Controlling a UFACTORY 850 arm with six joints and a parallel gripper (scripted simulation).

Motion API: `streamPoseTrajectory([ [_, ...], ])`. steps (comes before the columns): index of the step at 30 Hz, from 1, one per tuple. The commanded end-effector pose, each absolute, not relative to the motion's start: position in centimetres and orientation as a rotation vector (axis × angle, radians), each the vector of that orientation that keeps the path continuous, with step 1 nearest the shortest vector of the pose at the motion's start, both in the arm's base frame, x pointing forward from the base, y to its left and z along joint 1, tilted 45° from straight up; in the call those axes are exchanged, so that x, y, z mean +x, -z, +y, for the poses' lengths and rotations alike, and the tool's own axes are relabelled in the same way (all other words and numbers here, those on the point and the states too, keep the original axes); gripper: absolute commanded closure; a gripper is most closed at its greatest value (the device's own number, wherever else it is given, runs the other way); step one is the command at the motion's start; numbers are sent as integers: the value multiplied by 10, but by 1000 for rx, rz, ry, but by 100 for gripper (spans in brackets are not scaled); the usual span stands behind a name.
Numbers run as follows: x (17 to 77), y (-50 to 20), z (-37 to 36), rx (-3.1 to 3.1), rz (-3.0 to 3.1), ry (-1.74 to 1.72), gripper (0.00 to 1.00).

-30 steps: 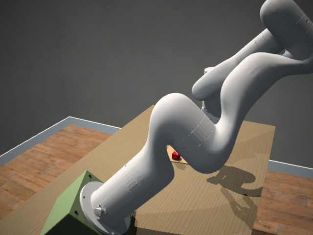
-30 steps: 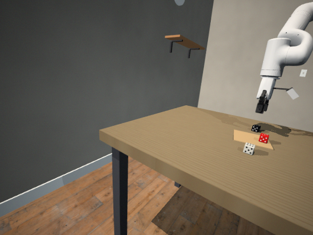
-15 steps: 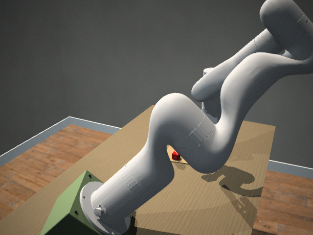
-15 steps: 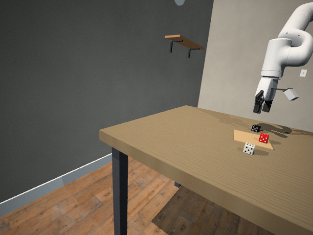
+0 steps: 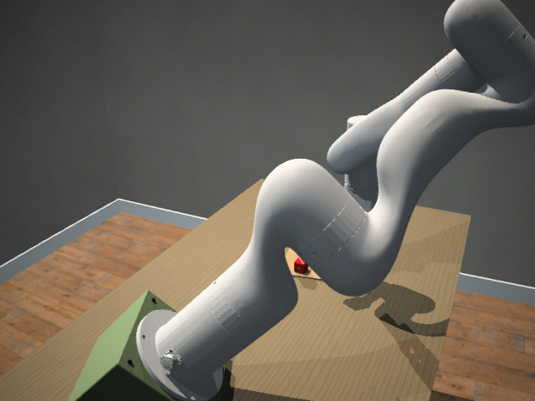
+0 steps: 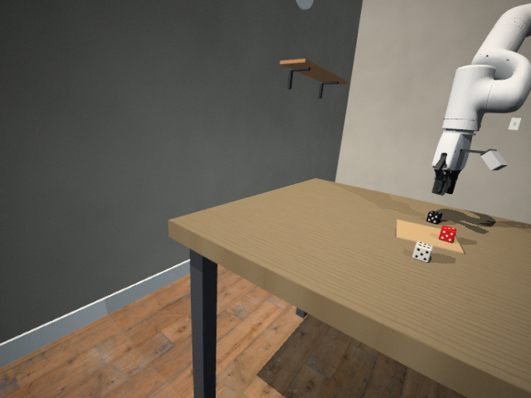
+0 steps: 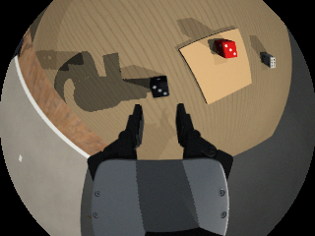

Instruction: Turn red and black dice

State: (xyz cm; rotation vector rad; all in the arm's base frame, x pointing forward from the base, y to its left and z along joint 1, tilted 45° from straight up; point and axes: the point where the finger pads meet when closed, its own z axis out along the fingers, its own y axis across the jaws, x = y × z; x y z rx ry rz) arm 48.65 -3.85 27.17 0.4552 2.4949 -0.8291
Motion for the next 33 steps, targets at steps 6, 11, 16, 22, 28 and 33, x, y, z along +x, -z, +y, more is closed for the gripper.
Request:
streamPoseTrajectory([
  [6,487,-272,-38,455,2494,828,53],
  [11,487,-272,-38,455,2494,828,53],
  [16,487,-272,-38,455,2494,828,53],
  [22,487,-272,-38,455,2494,828,53],
  [28,487,-272,-39,455,2494,828,53],
  [33,488,-270,-40,456,2494,826,53],
])
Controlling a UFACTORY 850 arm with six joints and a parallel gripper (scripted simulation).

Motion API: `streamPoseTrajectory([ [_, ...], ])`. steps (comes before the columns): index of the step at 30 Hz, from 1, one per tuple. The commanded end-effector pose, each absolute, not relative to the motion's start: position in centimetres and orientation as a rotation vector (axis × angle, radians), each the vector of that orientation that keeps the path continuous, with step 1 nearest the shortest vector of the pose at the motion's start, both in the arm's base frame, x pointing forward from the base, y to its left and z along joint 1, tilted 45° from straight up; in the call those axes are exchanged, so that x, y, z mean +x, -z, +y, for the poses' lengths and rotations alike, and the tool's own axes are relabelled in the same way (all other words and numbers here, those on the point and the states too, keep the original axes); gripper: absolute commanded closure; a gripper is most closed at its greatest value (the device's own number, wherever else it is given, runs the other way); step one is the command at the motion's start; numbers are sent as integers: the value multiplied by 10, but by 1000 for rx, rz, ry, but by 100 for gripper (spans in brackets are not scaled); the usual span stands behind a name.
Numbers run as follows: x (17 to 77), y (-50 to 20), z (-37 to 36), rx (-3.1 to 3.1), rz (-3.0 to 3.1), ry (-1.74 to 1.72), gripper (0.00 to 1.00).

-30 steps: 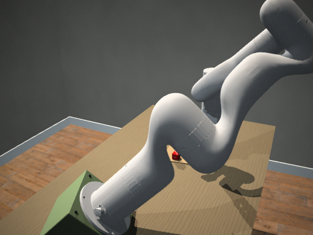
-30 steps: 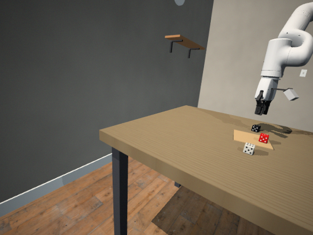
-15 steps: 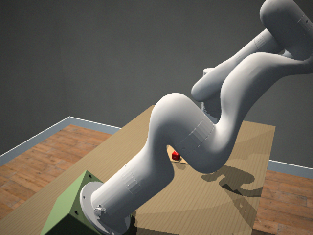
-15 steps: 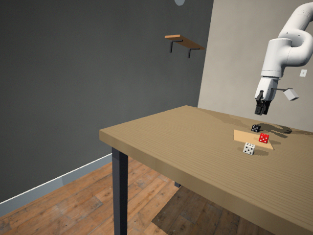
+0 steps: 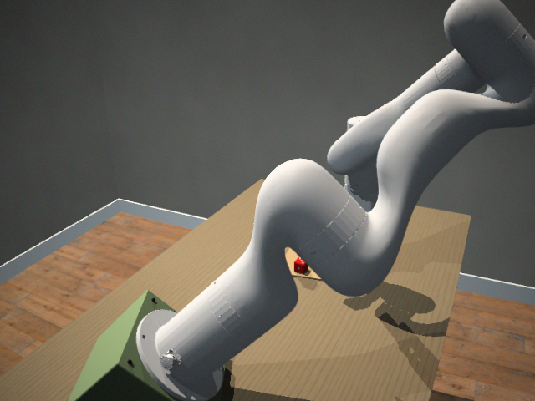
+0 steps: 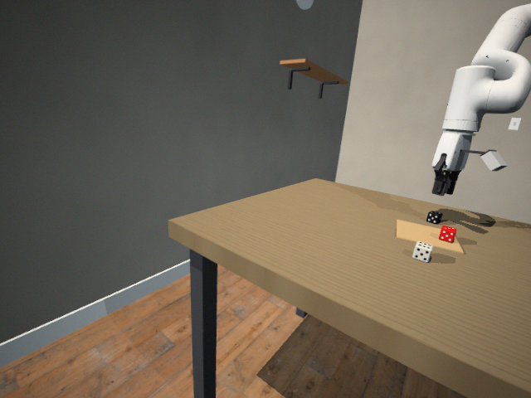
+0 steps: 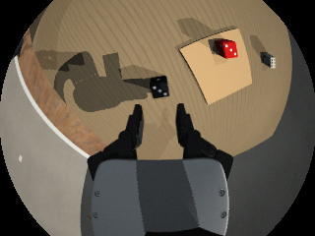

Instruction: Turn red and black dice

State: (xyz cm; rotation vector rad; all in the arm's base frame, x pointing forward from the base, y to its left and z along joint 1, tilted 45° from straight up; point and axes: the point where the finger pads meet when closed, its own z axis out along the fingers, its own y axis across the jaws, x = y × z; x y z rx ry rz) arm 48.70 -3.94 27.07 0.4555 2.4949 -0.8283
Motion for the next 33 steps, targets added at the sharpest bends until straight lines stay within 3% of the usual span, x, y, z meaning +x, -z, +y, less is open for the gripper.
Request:
streamPoseTrajectory([
  [1,488,-270,-41,456,2494,826,53],
  [33,501,-242,-66,456,2494,826,53],
])
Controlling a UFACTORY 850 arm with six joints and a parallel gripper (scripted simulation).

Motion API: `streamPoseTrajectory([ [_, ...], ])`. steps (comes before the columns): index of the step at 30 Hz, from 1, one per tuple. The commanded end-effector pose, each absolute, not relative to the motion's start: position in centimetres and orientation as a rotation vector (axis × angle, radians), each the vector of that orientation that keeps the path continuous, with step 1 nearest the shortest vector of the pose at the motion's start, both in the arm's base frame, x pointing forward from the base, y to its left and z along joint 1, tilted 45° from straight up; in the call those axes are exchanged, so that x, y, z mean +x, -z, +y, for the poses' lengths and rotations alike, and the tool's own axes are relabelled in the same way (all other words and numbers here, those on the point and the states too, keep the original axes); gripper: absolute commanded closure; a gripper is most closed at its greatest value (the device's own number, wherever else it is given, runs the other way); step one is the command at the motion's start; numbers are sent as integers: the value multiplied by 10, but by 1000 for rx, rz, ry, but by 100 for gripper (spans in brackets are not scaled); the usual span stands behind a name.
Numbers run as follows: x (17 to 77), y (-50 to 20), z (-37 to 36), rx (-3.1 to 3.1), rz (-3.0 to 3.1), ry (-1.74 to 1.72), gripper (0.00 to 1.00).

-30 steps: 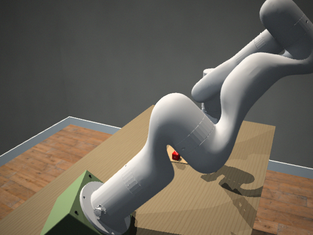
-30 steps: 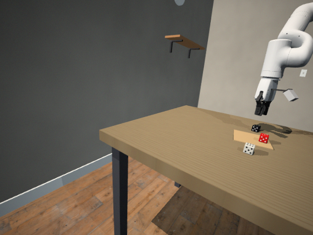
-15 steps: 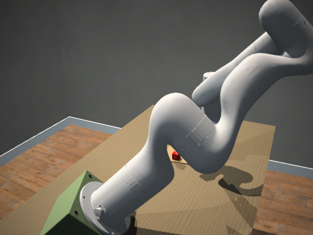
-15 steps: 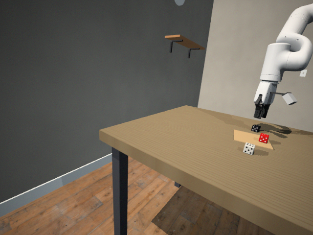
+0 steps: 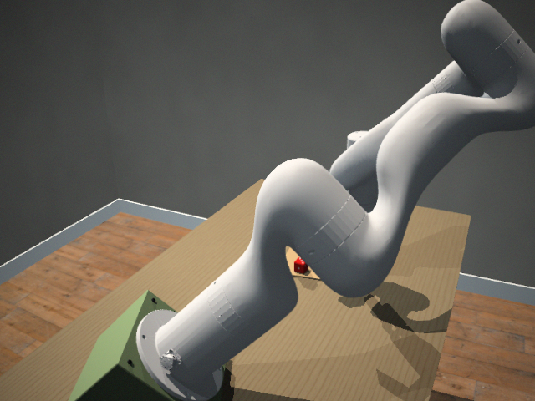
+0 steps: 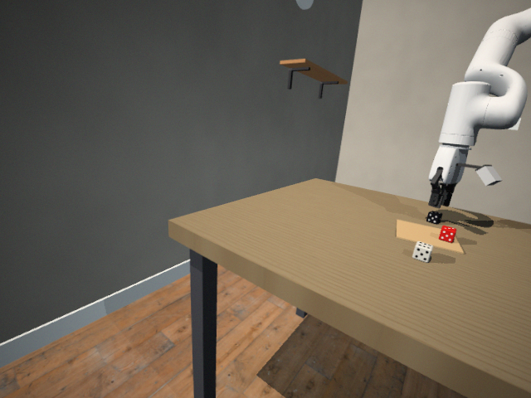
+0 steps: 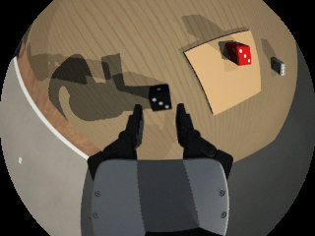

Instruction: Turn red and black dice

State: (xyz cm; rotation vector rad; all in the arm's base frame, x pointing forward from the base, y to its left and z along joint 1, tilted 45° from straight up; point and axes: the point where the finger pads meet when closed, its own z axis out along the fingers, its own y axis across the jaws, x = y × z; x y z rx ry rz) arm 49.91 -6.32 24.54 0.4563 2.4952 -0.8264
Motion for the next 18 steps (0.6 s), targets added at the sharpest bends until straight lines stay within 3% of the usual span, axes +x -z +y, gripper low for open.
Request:
streamPoseTrajectory([
  [1,502,-242,-67,456,2494,826,53],
  [18,504,-236,-72,456,2494,826,53],
])
